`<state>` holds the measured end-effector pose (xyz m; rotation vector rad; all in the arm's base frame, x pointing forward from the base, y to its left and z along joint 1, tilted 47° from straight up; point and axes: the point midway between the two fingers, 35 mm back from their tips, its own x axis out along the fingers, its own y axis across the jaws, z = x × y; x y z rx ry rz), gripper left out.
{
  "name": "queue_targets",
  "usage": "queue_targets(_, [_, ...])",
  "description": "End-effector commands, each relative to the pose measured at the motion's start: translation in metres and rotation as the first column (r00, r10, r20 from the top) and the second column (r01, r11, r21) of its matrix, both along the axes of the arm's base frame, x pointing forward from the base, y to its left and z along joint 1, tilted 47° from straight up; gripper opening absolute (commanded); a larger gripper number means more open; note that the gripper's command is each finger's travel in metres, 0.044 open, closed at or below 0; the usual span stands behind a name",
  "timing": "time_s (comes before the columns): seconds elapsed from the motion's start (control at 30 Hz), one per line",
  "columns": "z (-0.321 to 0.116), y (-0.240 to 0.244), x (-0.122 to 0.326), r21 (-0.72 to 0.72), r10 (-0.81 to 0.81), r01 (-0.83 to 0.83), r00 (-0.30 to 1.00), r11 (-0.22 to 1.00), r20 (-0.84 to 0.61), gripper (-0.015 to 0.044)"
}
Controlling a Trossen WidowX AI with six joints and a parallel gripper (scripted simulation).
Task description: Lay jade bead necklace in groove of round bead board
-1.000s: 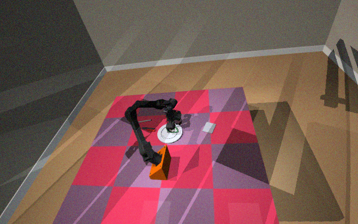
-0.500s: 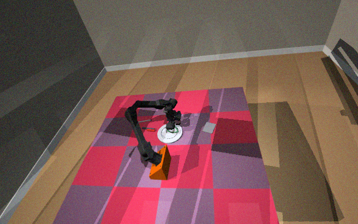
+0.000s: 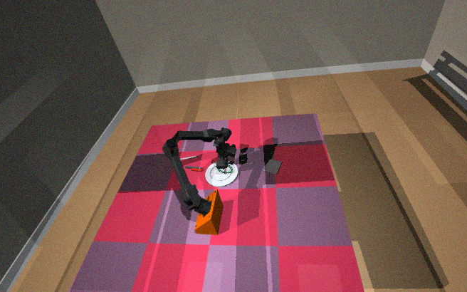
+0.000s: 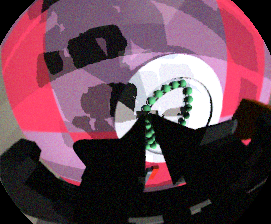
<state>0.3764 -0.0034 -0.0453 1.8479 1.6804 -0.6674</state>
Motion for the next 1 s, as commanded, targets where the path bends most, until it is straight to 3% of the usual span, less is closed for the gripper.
queue_targets(0.0, [0.0014,-0.0020,0.0008,0.001,-0.002,0.002,1.000,1.000,0.003,0.0000])
queue_targets(0.43, [-0.0032,0.0026,0.0069,0.002,-0.002,0.002,1.000,1.000,0.004,0.0000])
queue_targets(0.97, [0.0016,-0.0027,0.0063,0.001,-0.002,0.002,1.000,1.000,0.004,0.0420])
